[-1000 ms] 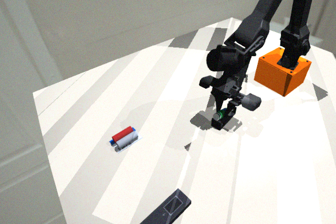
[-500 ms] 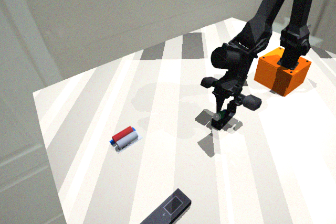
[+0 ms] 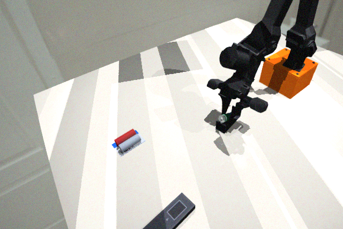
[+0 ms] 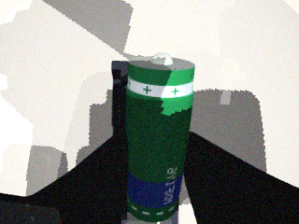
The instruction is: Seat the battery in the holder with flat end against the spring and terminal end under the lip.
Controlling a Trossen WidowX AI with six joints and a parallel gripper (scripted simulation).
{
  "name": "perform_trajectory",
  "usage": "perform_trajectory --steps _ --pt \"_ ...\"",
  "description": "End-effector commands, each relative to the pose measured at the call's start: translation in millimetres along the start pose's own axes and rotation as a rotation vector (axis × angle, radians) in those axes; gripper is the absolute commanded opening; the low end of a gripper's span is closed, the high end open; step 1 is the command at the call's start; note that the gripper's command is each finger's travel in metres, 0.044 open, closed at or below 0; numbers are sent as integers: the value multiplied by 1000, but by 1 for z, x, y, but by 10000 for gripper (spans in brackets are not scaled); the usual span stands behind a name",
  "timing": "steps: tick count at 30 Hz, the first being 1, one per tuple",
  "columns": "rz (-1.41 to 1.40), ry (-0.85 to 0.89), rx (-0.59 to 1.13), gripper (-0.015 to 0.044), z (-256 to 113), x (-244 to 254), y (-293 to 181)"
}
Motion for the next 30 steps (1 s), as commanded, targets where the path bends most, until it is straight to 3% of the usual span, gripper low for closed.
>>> perform_trajectory --steps 1,30 --pt "8 1 0 78 -1 0 -5" --pt "8 -8 3 78 -9 -4 -24"
Point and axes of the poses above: the point midway between the two fingers, 35 mm back from their tips, its own z axis out along the fingers, its own x axis across the jaws, y = z × x, the point moved 6 cm from there along -z, back along the fingers, and after that the axes turned 14 degrees about z, right-handed, at the moved point
